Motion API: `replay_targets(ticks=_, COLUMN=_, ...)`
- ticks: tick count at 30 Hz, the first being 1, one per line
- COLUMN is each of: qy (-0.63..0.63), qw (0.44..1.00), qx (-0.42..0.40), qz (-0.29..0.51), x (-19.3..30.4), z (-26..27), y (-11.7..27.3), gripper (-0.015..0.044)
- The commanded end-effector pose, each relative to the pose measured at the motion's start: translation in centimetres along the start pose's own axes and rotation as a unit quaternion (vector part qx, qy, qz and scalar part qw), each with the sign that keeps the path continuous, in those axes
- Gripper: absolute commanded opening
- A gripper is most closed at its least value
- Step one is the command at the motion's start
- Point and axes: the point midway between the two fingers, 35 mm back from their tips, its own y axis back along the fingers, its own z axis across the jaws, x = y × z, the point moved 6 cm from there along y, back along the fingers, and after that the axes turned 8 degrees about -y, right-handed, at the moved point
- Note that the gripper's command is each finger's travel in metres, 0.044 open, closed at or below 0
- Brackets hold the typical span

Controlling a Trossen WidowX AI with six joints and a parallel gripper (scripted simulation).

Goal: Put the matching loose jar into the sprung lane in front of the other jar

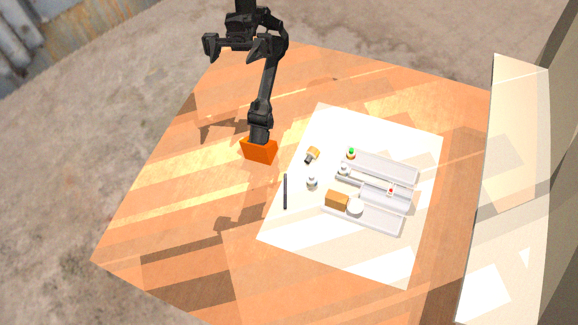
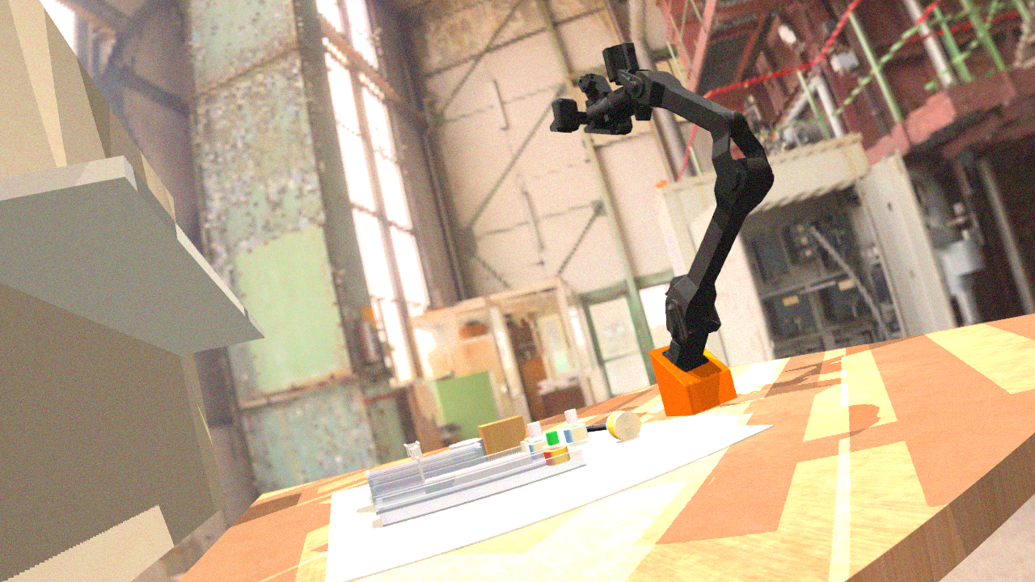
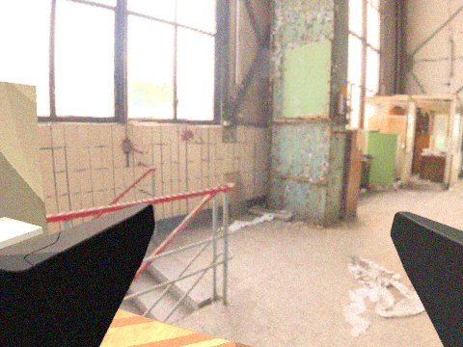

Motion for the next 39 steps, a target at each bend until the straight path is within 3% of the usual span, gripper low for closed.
replay_targets(ticks=1, qy=0.059, qw=0.992, qx=-0.049, qz=0.100, x=4.3, z=2.5, y=-3.8, gripper=0.0440)
replay_targets(ticks=6, qy=0.127, qw=0.963, qx=-0.113, qz=0.211, x=10.2, z=6.0, y=-6.9, gripper=0.0440)
replay_targets(ticks=14, qy=0.231, qw=0.878, qx=-0.206, qz=0.365, x=19.9, z=10.3, y=-8.6, gripper=0.0440)
replay_targets(ticks=21, qy=0.329, qw=0.739, qx=-0.298, qz=0.506, x=30.2, z=12.8, y=-7.2, gripper=0.0440)
replay_targets(ticks=30, qy=0.399, qw=0.522, qx=-0.386, qz=0.647, x=41.0, z=12.5, y=-2.0, gripper=0.0440)
replay_targets(ticks=39, qy=0.402, qw=0.507, qx=-0.390, qz=0.655, x=44.0, z=12.7, y=-1.6, gripper=0.0440)
